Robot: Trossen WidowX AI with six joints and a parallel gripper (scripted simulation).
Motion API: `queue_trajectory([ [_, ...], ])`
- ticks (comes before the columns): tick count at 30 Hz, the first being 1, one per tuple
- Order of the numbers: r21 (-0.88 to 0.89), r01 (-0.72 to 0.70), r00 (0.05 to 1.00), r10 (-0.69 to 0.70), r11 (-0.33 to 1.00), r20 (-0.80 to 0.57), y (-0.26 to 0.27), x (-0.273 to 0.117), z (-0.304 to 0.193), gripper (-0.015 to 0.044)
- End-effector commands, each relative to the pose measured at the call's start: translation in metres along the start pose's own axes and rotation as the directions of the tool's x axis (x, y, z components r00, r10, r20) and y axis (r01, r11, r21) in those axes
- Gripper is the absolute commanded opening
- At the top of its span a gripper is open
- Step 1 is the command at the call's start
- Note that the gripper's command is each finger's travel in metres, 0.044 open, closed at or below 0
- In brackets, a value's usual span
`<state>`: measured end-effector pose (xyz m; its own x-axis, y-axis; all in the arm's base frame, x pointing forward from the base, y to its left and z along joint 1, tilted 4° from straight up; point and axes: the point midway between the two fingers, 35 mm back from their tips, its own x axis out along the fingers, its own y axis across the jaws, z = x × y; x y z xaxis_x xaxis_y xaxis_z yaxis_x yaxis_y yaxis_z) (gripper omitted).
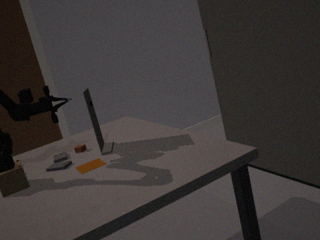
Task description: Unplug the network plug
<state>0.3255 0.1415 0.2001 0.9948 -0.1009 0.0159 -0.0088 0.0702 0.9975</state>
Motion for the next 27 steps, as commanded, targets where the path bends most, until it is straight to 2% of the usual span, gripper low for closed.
queue_trajectory([
  [1,-0.023,0.023,1.000,-0.023,0.999,0.006,-0.006,0.007,0.006,0.0000],
  [27,-0.149,0.317,0.948,-0.310,0.937,0.070,-0.076,0.053,0.070,0.0000],
])
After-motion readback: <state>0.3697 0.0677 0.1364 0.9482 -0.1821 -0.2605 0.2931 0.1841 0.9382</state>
